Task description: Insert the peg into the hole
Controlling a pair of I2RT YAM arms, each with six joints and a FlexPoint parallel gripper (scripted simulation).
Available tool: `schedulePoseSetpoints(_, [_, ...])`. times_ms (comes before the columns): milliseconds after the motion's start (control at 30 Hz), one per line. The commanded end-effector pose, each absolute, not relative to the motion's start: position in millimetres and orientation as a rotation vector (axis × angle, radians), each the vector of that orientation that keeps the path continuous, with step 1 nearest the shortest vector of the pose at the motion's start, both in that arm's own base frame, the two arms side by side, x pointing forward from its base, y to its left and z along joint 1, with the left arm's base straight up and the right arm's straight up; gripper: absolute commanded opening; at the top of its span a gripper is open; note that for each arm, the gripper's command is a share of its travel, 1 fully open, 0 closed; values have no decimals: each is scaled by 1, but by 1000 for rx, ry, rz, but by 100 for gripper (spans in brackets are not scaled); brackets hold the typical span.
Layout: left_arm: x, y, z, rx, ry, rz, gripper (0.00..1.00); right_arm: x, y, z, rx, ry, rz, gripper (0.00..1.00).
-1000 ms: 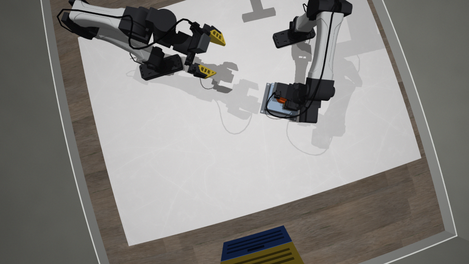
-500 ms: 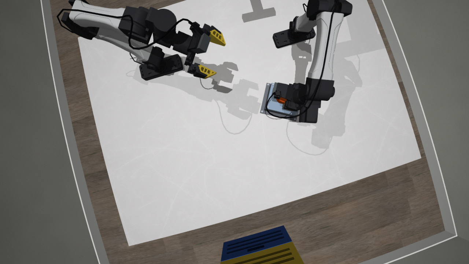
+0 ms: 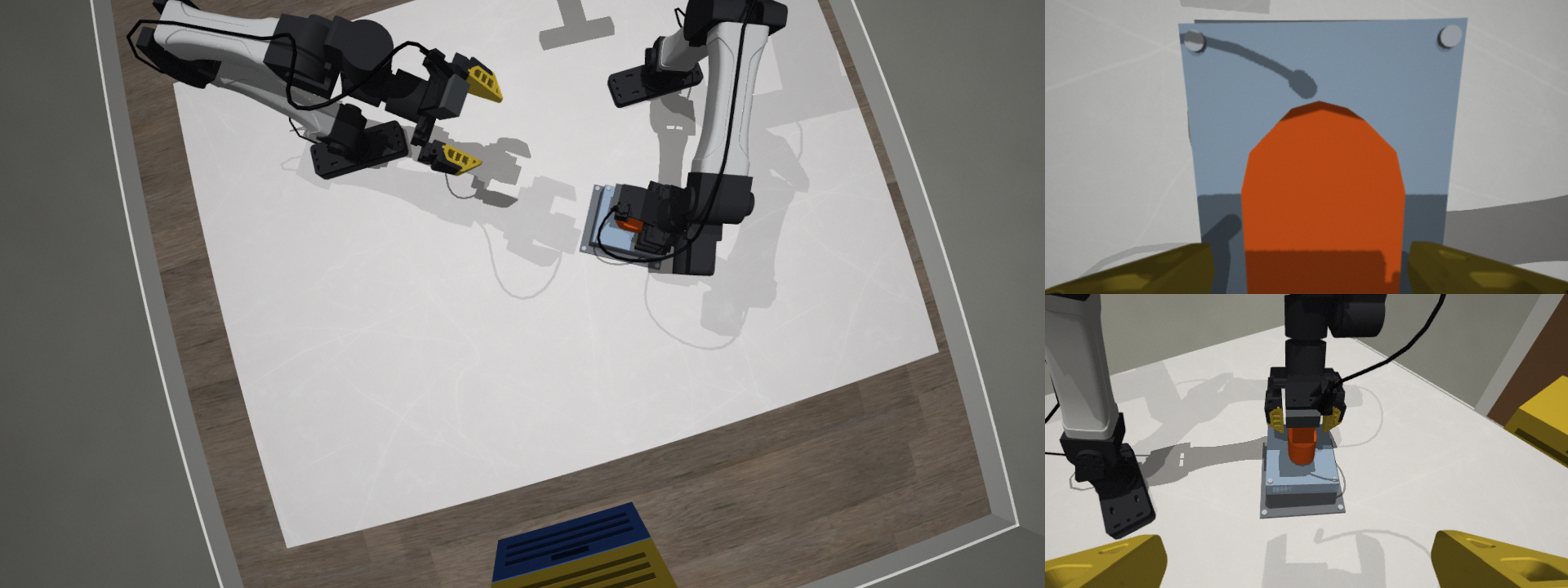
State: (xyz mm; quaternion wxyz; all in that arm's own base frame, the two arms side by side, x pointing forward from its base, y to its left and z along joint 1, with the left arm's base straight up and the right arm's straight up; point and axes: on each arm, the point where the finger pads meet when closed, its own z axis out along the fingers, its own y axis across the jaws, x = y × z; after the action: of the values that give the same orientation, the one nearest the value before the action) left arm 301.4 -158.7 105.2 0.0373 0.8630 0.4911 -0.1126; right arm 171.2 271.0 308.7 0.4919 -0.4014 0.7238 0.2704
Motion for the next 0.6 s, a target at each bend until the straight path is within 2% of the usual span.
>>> schedulePoseSetpoints(0, [308, -152, 118, 2666, 1510, -345, 70, 171, 269, 323, -948, 1725, 671, 100])
schedulePoseSetpoints(133, [305, -155, 141, 2639, 1485, -325, 70, 171, 269, 323, -948, 1725, 671, 100])
schedulePoseSetpoints(567, [303, -156, 144, 2628, 1478, -313, 70, 171, 269, 323, -948, 1725, 671, 100])
